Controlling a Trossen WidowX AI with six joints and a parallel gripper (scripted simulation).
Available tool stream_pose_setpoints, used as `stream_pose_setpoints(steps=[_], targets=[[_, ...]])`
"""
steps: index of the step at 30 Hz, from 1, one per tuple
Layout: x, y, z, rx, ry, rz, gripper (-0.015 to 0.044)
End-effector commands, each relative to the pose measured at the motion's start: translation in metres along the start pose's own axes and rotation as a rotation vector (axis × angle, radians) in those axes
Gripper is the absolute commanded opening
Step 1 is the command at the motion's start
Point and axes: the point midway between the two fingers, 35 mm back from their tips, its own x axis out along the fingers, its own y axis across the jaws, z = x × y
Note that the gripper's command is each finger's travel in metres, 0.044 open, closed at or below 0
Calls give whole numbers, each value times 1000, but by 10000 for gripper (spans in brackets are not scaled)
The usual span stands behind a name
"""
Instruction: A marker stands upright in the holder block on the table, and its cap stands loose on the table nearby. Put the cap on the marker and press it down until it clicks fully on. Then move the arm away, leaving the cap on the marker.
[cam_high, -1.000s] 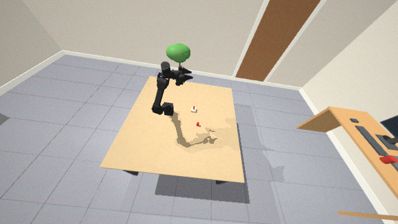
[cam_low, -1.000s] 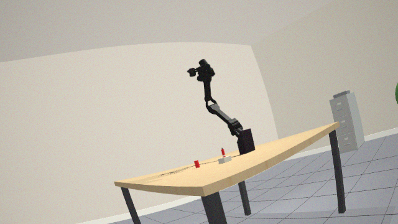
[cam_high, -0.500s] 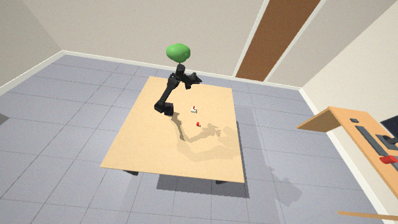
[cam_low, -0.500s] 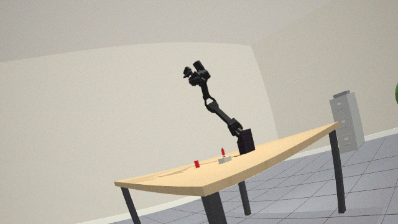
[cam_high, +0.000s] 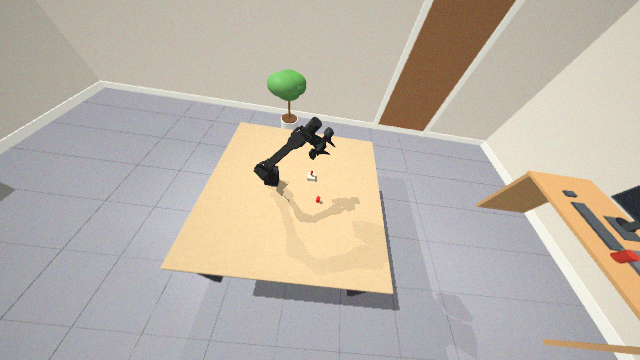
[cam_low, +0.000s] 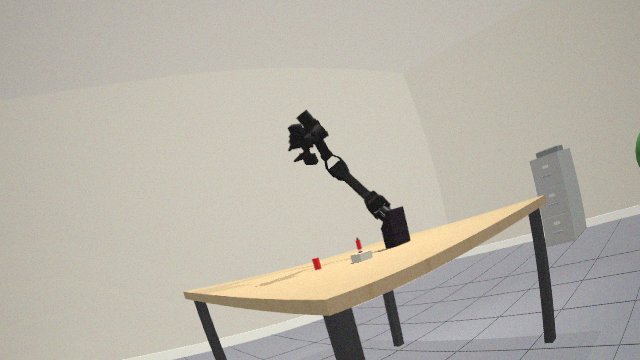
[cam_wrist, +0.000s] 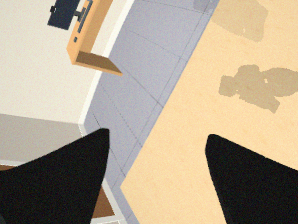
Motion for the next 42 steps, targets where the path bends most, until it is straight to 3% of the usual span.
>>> stream_pose_setpoints(steps=[1, 19, 33, 42], targets=[[57, -46, -9, -490, 84, -177, 241], [145, -174, -20, -1394, 577, -374, 241], [170, -286, -29, -1981, 1211, -191, 241], [170, -289, -29, -1993, 1229, -181, 241]])
